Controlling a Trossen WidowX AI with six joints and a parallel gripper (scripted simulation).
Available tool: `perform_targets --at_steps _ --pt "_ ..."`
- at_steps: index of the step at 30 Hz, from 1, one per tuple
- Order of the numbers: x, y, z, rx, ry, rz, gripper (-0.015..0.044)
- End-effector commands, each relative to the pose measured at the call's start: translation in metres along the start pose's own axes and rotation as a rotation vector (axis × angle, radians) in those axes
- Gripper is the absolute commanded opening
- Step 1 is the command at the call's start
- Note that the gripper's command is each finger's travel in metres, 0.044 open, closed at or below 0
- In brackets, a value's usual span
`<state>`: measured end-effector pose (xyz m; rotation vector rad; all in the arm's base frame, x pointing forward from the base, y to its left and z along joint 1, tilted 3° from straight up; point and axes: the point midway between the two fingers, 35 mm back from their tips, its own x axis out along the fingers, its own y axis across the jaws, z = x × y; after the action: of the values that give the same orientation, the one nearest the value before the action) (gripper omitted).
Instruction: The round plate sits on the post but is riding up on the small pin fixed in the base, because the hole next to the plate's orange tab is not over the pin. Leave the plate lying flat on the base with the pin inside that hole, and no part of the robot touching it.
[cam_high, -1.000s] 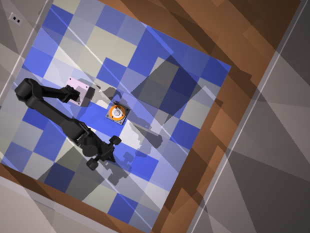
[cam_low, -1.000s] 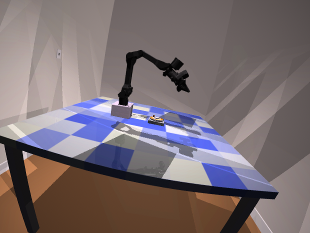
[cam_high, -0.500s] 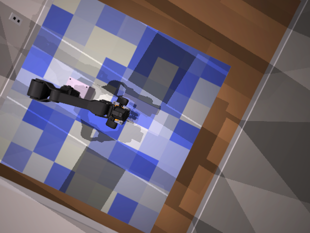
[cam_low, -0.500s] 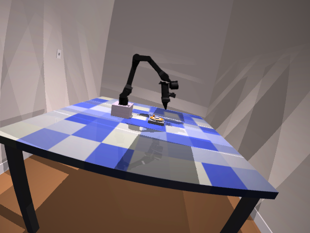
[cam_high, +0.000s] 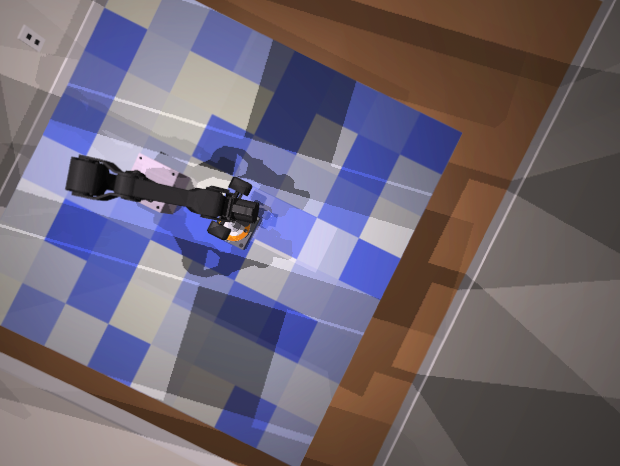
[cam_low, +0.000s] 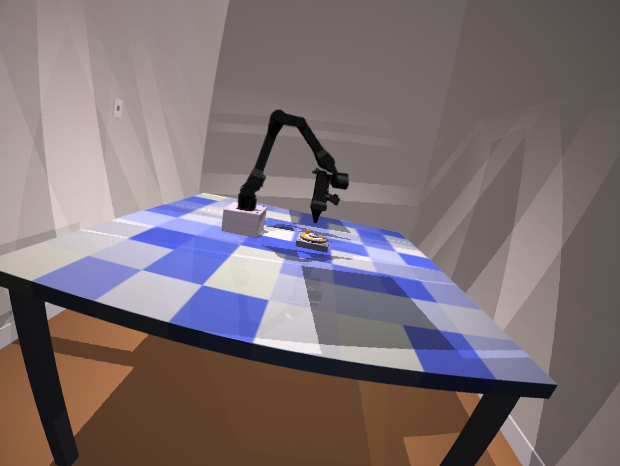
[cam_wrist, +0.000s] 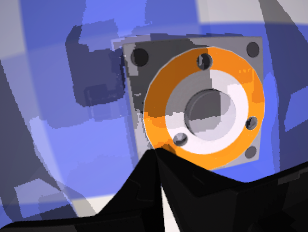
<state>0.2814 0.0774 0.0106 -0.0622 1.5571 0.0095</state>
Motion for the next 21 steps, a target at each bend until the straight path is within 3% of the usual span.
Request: perform_targets --at_steps 1,21 --pt "0.024 -0.001 -0.008 0.002 0.028 -0.003 0.0000" --pt "0.039 -0.006 -0.023 0.002 0.029 -0.003 0.0000"
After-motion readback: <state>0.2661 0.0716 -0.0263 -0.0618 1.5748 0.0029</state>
